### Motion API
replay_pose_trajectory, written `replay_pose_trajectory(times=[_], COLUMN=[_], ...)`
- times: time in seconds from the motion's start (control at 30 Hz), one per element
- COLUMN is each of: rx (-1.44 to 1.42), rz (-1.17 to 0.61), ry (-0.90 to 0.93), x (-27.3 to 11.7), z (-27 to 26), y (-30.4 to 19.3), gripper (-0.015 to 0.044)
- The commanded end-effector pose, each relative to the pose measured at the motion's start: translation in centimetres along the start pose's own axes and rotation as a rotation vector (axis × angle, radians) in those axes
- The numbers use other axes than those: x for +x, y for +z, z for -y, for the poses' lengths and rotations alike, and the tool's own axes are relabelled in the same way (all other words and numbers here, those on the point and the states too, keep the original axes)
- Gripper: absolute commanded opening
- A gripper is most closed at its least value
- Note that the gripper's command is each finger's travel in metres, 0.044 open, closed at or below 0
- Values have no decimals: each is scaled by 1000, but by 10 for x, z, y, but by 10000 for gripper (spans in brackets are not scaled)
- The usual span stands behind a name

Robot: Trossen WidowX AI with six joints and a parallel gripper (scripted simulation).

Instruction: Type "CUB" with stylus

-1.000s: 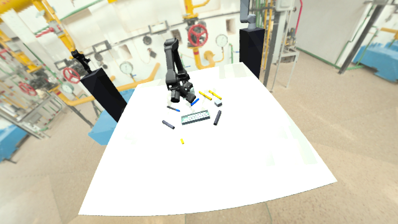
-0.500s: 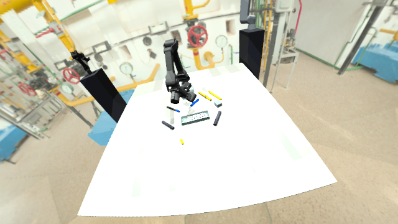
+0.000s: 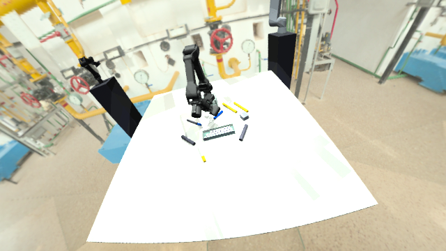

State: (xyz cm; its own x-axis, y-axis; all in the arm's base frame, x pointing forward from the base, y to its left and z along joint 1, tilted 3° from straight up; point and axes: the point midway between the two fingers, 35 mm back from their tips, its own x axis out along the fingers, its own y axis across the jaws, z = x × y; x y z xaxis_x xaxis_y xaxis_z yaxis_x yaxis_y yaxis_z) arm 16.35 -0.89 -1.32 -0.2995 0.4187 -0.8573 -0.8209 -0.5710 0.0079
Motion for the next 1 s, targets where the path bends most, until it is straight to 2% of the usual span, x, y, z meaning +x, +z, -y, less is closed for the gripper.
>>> replay_pose_trajectory(times=[0.0,0.97], rx=[-3,-3], rz=[5,5], ry=[0,0], x=[4,23], z=[-1,-1], y=[-1,-11], gripper=[150,150])
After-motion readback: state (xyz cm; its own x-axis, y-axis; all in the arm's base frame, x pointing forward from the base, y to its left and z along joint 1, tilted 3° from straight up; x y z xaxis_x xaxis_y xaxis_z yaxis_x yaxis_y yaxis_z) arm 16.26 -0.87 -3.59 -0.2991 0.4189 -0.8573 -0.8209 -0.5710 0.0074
